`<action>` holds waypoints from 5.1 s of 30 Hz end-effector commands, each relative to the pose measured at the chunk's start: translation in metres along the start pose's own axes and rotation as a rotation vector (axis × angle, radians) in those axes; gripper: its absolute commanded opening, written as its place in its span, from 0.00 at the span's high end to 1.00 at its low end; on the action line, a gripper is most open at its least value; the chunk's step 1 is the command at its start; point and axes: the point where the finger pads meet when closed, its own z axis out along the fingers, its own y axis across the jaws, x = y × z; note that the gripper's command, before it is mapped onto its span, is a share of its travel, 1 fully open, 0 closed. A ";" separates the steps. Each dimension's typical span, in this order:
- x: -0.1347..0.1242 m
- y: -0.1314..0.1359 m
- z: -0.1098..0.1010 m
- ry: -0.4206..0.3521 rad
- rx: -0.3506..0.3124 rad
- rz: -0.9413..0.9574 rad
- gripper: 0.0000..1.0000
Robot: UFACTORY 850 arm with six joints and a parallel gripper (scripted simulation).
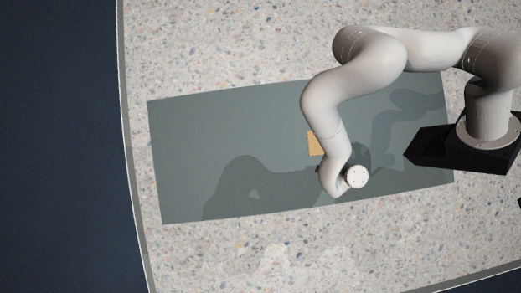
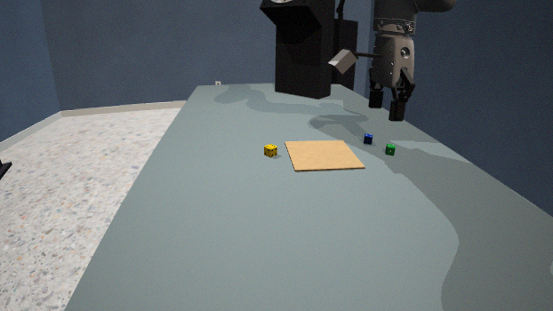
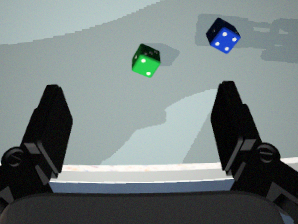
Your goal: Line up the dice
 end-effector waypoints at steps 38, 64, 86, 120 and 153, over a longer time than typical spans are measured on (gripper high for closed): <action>-0.032 0.003 -0.046 0.000 0.000 0.493 0.00; -0.032 0.003 0.006 0.000 0.000 0.493 0.64; -0.032 0.003 0.006 0.000 0.000 0.493 0.64; -0.032 0.003 0.022 0.000 0.000 0.493 0.64; -0.032 0.003 0.057 0.000 0.000 0.493 0.64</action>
